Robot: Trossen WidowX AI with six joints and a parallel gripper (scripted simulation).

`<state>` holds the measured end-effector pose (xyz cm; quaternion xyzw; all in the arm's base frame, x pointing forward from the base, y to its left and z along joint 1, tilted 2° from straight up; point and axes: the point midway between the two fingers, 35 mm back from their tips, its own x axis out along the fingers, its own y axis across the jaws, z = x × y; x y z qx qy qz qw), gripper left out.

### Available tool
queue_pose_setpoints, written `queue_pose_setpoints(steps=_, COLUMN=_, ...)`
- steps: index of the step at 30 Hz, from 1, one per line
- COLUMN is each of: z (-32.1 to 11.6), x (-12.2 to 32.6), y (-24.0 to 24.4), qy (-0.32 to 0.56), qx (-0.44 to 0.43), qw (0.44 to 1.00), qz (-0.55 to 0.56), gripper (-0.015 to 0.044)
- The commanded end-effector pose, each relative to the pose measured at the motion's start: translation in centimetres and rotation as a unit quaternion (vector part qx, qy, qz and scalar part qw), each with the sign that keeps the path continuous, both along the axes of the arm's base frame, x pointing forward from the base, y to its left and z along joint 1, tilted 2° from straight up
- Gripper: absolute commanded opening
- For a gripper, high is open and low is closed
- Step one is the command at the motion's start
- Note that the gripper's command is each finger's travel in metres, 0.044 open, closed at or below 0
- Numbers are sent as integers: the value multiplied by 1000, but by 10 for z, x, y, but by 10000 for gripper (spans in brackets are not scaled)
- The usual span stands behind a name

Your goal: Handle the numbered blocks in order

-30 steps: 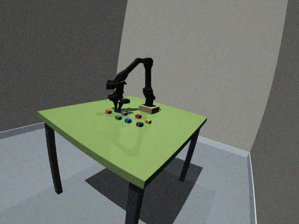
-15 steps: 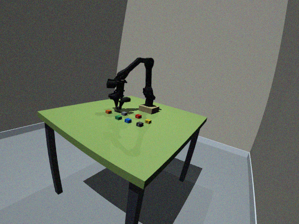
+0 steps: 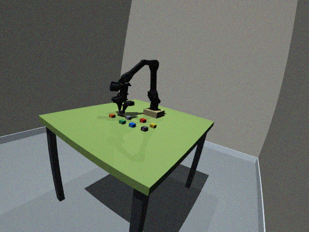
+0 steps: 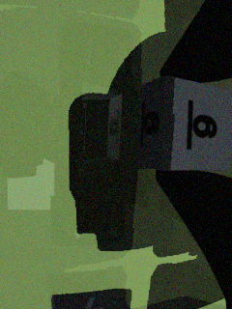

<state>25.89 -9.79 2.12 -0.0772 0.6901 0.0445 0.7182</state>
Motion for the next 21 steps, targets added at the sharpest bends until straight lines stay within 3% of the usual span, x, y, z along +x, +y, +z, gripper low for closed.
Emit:
queue_pose_setpoints(steps=1, z=-9, x=-2, y=1, qy=5, qx=3, qw=1000, qz=2, gripper=120)
queue_pose_setpoints(steps=14, z=-12, x=-2, y=1, qy=5, qx=3, qw=1000, qz=2, gripper=120)
queue_pose_setpoints(steps=21, z=-12, x=-2, y=1, qy=5, qx=3, qw=1000, qz=2, gripper=304)
